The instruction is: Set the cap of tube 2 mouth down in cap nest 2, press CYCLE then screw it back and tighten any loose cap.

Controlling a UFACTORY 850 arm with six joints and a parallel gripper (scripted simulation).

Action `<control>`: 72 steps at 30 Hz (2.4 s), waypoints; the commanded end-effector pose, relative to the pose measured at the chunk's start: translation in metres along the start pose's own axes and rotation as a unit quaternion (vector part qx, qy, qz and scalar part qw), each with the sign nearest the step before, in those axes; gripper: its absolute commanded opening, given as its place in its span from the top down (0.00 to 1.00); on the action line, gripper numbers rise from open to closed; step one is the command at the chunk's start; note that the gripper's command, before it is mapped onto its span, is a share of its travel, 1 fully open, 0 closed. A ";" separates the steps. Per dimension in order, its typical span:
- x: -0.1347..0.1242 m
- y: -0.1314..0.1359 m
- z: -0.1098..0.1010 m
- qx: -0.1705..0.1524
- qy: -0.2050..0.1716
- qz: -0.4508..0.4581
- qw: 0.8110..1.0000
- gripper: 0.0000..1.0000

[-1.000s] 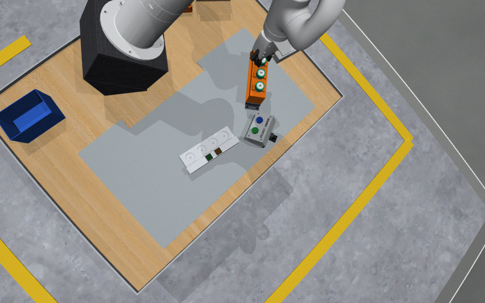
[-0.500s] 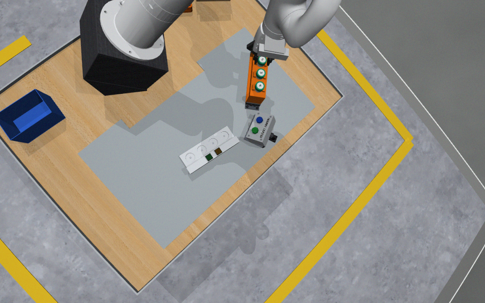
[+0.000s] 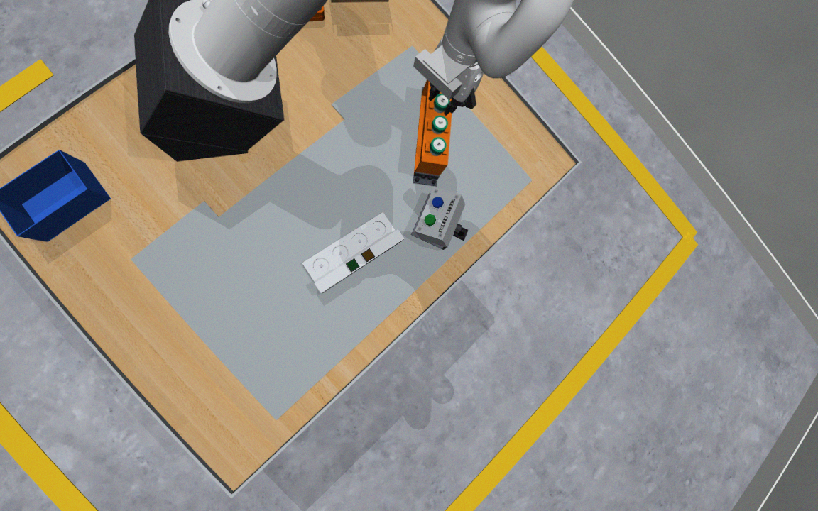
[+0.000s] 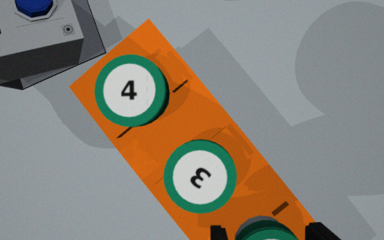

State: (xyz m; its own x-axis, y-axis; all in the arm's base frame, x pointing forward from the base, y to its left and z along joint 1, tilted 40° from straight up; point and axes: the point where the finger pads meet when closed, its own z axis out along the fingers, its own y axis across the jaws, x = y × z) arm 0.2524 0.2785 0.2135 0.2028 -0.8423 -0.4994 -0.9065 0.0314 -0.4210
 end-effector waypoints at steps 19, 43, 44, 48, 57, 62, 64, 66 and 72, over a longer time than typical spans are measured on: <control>0.000 0.000 0.000 -0.027 -0.012 0.057 0.998 1.00; 0.000 -0.001 -0.001 -0.018 -0.023 -0.405 0.914 1.00; 0.000 -0.001 -0.001 -0.017 -0.024 -0.428 0.903 1.00; 0.000 -0.001 -0.001 -0.015 -0.025 -0.516 0.856 1.00; 0.000 -0.001 -0.001 -0.010 -0.028 -0.665 0.746 1.00; 0.000 -0.001 -0.001 -0.010 -0.028 -0.665 0.746 1.00; 0.000 -0.001 -0.001 -0.010 -0.028 -0.665 0.746 0.54; 0.000 -0.001 -0.001 -0.010 -0.028 -0.665 0.746 0.54; 0.000 -0.001 -0.001 -0.010 -0.028 -0.665 0.746 0.54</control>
State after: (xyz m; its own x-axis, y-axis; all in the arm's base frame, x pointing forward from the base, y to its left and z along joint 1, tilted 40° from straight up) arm 0.2517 0.2775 0.2141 0.9439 -0.0958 0.3159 0.1041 -0.8218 -0.5602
